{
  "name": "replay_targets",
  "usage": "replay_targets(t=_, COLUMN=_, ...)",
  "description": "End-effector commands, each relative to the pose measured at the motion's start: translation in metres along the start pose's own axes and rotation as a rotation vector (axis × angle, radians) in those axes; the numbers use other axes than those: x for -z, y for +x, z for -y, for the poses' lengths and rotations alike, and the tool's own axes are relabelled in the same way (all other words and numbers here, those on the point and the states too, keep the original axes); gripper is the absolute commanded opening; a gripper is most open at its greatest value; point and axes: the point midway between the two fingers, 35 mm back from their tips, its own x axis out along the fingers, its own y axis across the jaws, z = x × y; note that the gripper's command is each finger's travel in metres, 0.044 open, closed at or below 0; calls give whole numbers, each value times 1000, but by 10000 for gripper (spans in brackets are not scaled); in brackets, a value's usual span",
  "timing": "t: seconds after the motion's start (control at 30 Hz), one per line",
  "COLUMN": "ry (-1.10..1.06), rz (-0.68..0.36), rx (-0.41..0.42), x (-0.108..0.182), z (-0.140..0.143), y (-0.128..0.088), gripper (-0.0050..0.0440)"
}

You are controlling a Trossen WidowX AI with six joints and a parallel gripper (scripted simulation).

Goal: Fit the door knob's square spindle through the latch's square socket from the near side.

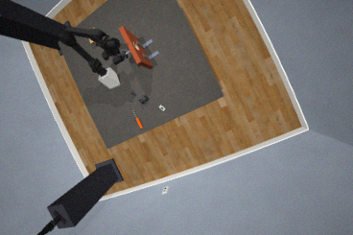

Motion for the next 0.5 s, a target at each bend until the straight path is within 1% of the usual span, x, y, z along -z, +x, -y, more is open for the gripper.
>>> replay_targets(t=0.0, ry=0, rz=-18, rx=-8, x=3, z=-1, y=-4, gripper=0)
replay_targets(t=0.47, ry=1, rz=-21, rx=-12, x=2, z=0, y=-4, gripper=0)
